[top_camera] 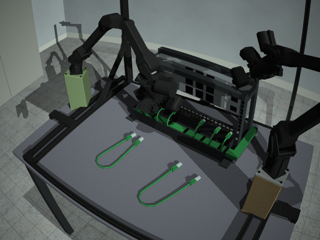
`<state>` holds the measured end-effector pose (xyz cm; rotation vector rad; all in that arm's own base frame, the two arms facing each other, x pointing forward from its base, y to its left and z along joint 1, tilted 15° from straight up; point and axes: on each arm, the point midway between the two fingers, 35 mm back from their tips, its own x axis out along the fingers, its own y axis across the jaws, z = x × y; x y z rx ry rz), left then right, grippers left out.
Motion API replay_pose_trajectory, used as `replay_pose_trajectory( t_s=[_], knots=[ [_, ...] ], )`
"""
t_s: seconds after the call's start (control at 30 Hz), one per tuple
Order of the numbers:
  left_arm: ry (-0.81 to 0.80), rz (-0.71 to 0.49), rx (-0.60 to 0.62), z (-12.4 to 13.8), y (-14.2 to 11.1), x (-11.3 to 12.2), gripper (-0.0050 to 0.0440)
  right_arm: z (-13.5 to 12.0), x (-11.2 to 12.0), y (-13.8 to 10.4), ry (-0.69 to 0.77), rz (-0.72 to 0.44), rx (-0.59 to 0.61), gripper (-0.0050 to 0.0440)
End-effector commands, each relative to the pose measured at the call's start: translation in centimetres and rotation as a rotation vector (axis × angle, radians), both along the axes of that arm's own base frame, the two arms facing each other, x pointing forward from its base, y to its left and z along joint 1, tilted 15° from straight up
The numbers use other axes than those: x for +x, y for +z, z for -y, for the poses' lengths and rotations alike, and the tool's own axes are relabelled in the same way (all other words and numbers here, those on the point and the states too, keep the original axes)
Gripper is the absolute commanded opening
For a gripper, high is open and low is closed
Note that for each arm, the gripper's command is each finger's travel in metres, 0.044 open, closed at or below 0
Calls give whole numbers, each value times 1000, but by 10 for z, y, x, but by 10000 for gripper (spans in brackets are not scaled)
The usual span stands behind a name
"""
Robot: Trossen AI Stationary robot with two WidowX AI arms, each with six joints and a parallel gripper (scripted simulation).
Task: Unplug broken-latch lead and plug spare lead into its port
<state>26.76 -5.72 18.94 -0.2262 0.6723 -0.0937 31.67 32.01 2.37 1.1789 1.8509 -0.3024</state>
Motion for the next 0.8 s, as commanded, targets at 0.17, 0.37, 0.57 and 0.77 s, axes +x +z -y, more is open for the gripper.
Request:
replay_pose_trajectory(
  t_s=[0.17, 0.37, 0.57, 0.77],
  knots=[
    [0, 0, 0, 0, 0, 0, 440, 34, 20, -6, 2, 1, 1, 55],
    [0, 0, 0, 0, 0, 0, 440, 34, 20, -6, 2, 1, 1, 55],
    [0, 0, 0, 0, 0, 0, 440, 34, 20, -6, 2, 1, 1, 55],
    [0, 0, 0, 0, 0, 0, 440, -2, -1, 0, 68, 15, 47, 55]
  ],
)
